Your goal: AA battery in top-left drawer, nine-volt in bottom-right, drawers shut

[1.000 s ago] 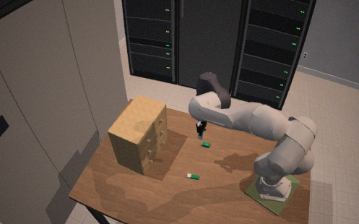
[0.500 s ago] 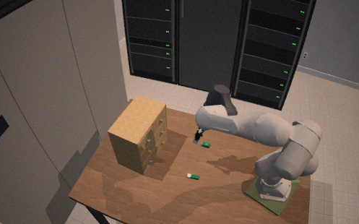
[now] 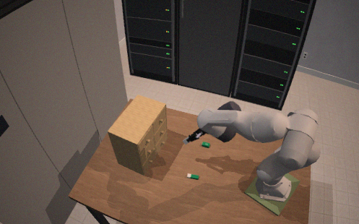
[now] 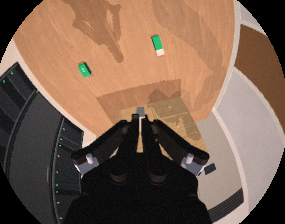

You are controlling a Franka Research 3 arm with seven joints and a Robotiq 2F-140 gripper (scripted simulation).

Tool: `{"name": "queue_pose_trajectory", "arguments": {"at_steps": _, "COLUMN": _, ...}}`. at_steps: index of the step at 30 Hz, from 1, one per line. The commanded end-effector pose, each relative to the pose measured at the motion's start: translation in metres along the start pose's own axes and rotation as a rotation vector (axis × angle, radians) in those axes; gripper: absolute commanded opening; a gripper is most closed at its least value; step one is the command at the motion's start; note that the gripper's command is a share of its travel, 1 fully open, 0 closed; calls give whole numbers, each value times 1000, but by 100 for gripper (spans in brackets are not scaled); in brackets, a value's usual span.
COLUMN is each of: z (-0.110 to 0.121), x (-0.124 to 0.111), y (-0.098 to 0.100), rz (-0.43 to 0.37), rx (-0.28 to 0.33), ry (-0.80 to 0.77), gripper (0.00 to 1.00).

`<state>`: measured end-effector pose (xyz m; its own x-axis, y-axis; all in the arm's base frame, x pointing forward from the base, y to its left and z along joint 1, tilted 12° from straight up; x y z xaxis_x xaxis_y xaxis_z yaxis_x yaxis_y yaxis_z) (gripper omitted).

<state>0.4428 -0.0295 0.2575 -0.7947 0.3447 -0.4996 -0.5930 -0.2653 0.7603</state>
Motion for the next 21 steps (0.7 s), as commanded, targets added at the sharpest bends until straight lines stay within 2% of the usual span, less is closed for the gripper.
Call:
{"name": "queue_pose_trajectory", "arguments": {"at_steps": 1, "z": -14, "x": -1, "y": -2, "rz": -100, "rx": 42, "ry": 206, "gripper": 0}}
{"name": "queue_pose_trajectory", "arguments": {"at_steps": 3, "z": -16, "x": 2, "y": -7, "rz": -133, "rx": 35, "ry": 206, "gripper": 0}}
{"name": "queue_pose_trajectory", "arguments": {"at_steps": 5, "z": -16, "x": 2, "y": -7, "rz": -133, "rx": 35, "ry": 206, "gripper": 0}}
{"name": "queue_pose_trajectory", "arguments": {"at_steps": 17, "z": -22, "x": 15, "y": -41, "rz": -343, "rx": -9, "ry": 212, "gripper": 0}}
{"name": "queue_pose_trajectory", "arguments": {"at_steps": 21, "z": -23, "x": 18, "y": -48, "rz": -388, "rx": -19, "ry": 212, "gripper": 0}}
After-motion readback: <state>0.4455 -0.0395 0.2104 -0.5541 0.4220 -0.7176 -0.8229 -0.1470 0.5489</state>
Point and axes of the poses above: the point where the finger pads meet when closed, its own y axis back along the fingers, its own z axis across the jaws, x = y × z, the point moved 10 cm from there along y, back along the fingers, and after that the axes turned 6 degrees about -y, right-handed, at the moved point
